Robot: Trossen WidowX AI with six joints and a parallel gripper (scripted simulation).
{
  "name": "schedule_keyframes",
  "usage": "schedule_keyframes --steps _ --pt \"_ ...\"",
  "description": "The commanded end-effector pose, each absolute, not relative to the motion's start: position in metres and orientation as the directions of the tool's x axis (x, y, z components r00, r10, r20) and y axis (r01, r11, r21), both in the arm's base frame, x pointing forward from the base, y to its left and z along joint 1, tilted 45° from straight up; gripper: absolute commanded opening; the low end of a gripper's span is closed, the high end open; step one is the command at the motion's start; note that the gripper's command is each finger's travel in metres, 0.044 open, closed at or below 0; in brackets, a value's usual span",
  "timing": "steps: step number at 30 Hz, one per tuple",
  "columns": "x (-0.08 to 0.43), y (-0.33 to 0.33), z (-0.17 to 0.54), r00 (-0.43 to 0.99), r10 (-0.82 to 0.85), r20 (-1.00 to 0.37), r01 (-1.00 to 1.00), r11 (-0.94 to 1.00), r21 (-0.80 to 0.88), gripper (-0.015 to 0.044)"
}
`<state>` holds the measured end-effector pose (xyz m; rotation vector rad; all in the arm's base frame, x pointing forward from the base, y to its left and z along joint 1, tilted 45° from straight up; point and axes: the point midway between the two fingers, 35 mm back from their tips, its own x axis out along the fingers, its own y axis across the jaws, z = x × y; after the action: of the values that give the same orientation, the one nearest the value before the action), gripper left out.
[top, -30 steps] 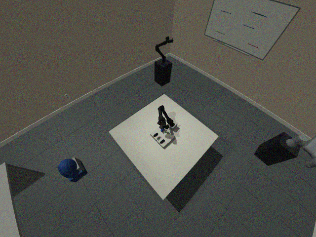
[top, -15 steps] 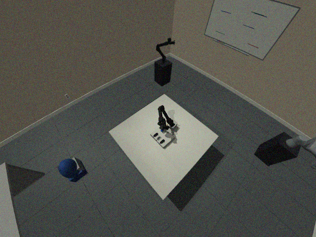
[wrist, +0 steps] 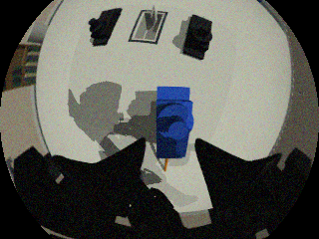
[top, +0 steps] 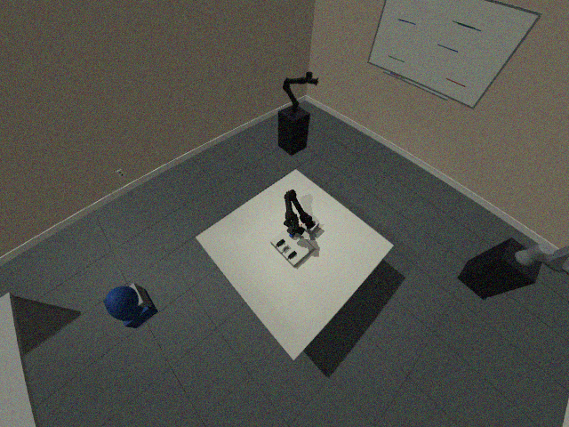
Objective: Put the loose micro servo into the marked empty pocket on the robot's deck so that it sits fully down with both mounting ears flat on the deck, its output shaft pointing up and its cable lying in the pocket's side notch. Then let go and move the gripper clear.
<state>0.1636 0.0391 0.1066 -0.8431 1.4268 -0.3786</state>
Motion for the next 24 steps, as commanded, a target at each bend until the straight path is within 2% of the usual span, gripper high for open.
schedule_keyframes --steps 1,3,8,11,24 --pt "0.164 0.039 0.107 0.152 -0.691 -0.706 -0.253 0.663 -0.704 0.0151" --pt "0.164 0.039 0.107 0.152 -0.691 -0.706 -0.253 0.663 -0.704 0.0099" --pt "0.164 0.039 0.107 0.152 -0.691 -0.706 -0.253 0.663 -0.704 0.0065" --pt "0.164 0.042 0.109 0.154 -0.691 -0.707 -0.263 0.661 -0.703 0.0" --pt "0.159 0.058 0.129 0.167 -0.681 -0.713 -0.323 0.646 -0.692 0.0"
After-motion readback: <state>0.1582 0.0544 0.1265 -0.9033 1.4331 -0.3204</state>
